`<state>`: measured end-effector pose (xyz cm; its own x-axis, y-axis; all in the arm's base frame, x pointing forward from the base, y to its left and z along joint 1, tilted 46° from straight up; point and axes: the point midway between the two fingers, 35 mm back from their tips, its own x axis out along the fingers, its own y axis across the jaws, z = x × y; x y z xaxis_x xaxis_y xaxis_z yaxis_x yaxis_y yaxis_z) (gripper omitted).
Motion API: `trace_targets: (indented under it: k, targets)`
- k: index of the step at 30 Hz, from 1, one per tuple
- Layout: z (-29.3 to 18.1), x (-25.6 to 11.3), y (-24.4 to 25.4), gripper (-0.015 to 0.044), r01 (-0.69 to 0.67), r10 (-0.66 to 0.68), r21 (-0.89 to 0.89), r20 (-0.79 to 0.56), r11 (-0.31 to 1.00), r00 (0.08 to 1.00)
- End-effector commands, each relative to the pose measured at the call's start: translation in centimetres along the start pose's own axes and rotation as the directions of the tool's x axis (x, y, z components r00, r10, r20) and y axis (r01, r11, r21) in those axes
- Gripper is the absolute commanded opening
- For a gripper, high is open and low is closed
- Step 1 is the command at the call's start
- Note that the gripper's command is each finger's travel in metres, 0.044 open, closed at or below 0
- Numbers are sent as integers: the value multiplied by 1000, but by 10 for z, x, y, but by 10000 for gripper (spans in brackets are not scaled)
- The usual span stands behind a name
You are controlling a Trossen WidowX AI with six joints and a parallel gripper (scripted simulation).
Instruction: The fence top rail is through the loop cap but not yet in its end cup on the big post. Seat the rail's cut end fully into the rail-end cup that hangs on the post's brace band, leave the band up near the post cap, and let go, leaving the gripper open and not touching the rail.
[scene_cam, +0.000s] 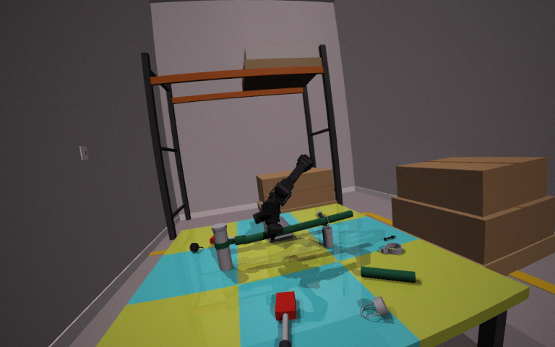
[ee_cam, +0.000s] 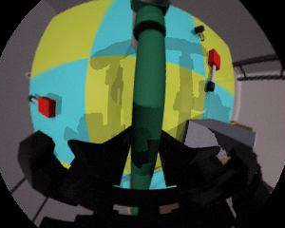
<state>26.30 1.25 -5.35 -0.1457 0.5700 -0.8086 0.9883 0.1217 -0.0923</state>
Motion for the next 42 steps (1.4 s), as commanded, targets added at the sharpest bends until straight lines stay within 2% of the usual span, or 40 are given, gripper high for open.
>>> trace_targets:
  k: [1,42]
  targets:
    - [6,-4,2,0,-8,8,-1,13,1000,1000]
    - [7,-4,2,0,9,-9,-2,-5,1000,1000]
